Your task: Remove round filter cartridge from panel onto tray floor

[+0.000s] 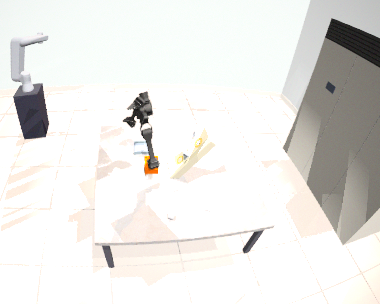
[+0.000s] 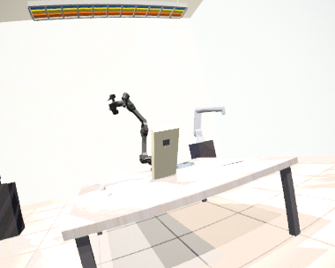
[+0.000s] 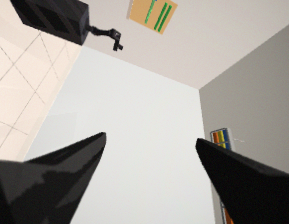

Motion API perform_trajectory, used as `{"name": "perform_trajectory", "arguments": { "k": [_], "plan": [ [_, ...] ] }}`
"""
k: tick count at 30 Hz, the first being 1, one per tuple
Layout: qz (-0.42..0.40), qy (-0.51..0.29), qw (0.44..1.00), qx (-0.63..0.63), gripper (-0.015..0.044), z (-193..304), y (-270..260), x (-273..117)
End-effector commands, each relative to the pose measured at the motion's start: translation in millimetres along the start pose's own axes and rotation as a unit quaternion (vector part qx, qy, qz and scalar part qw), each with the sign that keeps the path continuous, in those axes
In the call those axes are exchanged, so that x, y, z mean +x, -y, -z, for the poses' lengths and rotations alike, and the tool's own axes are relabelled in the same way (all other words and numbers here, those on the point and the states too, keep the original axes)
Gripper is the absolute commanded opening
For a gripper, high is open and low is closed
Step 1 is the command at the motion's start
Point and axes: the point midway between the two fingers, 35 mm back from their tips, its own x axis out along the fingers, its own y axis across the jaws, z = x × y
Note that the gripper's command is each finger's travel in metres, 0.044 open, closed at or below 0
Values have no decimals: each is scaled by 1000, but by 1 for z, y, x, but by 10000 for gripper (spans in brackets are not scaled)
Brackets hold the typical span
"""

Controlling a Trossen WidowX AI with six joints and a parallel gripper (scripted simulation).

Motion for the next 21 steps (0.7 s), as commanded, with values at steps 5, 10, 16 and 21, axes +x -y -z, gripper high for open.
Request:
{"name": "perform_trajectory", "arguments": {
  "k": [5,10,16,21],
  "plan": [
    [-19,51,999,6,269,-52,-18,29],
    [-77,117,989,45,138,-105,-59,61],
    [-130,228,962,80,89,-191,-102,77],
    [-167,272,942,100,89,-232,-124,76]
  ]
}}
